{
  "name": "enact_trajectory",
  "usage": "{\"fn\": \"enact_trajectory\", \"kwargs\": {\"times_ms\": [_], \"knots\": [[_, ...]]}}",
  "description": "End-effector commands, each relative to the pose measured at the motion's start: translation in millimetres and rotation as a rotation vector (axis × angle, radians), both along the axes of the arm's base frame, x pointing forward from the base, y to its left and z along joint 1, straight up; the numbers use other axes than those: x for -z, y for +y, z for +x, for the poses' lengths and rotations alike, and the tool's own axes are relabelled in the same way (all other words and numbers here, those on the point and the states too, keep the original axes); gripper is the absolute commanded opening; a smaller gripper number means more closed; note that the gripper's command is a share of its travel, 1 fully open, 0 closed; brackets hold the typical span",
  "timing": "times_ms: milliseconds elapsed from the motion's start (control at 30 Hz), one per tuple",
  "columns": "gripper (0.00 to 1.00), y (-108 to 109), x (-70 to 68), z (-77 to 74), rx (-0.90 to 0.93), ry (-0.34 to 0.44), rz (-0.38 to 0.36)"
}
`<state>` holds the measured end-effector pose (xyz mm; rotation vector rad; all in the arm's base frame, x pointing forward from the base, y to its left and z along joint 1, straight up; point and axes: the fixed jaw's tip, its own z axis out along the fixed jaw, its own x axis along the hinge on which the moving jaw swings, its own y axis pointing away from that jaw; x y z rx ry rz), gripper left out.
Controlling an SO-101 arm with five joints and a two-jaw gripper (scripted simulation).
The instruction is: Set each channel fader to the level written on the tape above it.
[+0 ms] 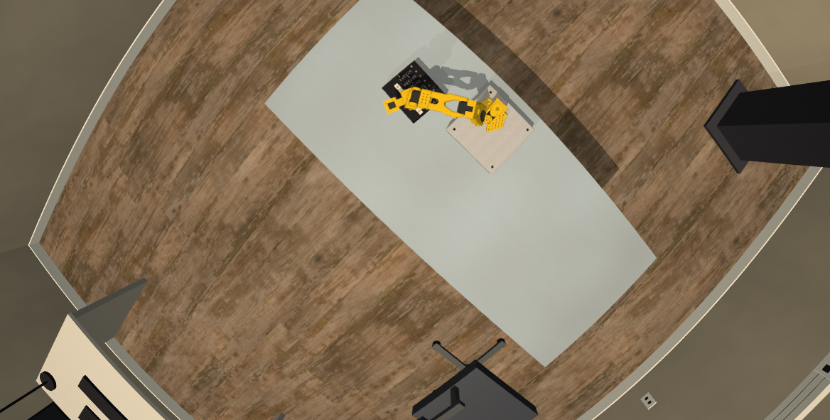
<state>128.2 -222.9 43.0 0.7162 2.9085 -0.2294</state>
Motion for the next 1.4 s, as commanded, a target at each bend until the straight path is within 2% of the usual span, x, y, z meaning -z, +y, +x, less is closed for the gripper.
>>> {"fn": "enact_trajectory", "kwargs": {"times_ms": [0, 767, 1367], "knots": [[0.00, 0.3, 3.7, -2.9, 0.019, 0.009, 0.023], [0.00, -4.9, 4.1, -3.2, 0.134, -0.009, 0.033], [0.00, -5.0, 4.0, -3.1, 0.115, -0.005, 0.032]]}}
